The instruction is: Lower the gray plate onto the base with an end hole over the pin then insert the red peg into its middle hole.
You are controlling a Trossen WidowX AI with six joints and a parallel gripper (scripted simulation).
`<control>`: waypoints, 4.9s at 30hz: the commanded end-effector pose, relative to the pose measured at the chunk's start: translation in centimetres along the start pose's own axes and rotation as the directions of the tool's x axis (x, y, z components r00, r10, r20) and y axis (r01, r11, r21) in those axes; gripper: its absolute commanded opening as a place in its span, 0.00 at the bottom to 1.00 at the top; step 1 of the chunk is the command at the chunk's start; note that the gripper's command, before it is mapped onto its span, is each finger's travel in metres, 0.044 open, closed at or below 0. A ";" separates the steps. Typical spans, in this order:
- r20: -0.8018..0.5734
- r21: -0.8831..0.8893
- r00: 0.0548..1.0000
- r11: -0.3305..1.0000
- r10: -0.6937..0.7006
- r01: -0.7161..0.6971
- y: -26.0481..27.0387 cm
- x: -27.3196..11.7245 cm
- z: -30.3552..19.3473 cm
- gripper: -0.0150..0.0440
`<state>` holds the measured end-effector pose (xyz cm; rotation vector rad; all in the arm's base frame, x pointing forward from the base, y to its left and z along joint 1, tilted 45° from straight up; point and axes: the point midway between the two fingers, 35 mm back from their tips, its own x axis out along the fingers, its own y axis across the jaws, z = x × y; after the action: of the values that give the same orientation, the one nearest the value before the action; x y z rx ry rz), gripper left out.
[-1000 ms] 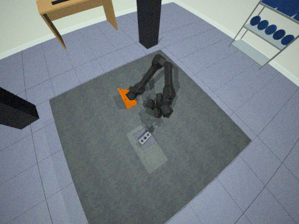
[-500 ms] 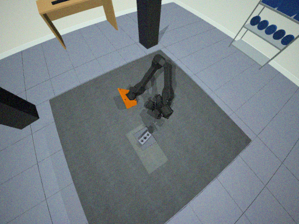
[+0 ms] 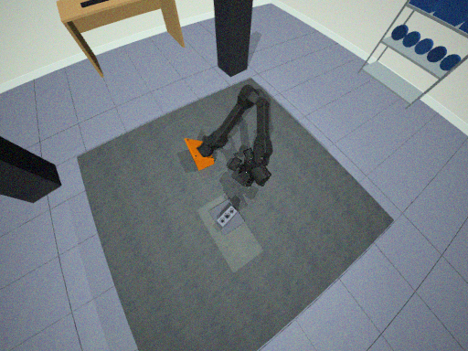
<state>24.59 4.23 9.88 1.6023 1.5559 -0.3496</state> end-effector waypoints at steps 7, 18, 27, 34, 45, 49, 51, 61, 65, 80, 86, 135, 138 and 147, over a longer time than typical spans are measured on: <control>-0.003 0.003 1.000 1.000 0.002 -0.002 0.0 0.0 0.0 0.25; 0.007 0.004 1.000 1.000 -0.003 0.003 0.3 -2.9 0.4 0.25; 0.010 0.005 1.000 1.000 -0.005 0.005 0.5 -5.7 0.6 0.25; 0.006 0.007 1.000 1.000 -0.003 0.003 0.6 -6.9 0.6 0.25; 0.010 0.007 1.000 1.000 -0.004 0.004 1.7 -7.4 3.3 0.25; 0.011 0.007 1.000 1.000 -0.004 0.004 2.1 -7.5 4.4 0.25; 0.012 0.006 1.000 1.000 -0.004 0.004 2.3 -7.6 5.0 0.25; 0.017 -0.009 1.000 1.000 -0.010 0.010 2.8 -7.7 8.0 0.25; 0.019 -0.012 1.000 1.000 -0.010 0.011 2.9 -7.8 9.2 0.25; 0.020 -0.009 1.000 1.000 -0.008 0.008 3.0 -8.0 13.9 0.25; 0.018 -0.004 1.000 1.000 -0.007 0.007 2.9 -7.9 15.8 0.25; 0.010 -0.002 1.000 1.000 0.000 0.000 1.5 -7.5 22.1 0.25; 0.009 -0.001 1.000 1.000 0.001 -0.001 1.5 -7.5 22.1 0.25; 0.007 0.003 1.000 1.000 0.003 -0.003 1.5 -7.3 22.1 0.25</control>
<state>32.37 -16.50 2.56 1.6041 1.5480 -0.3557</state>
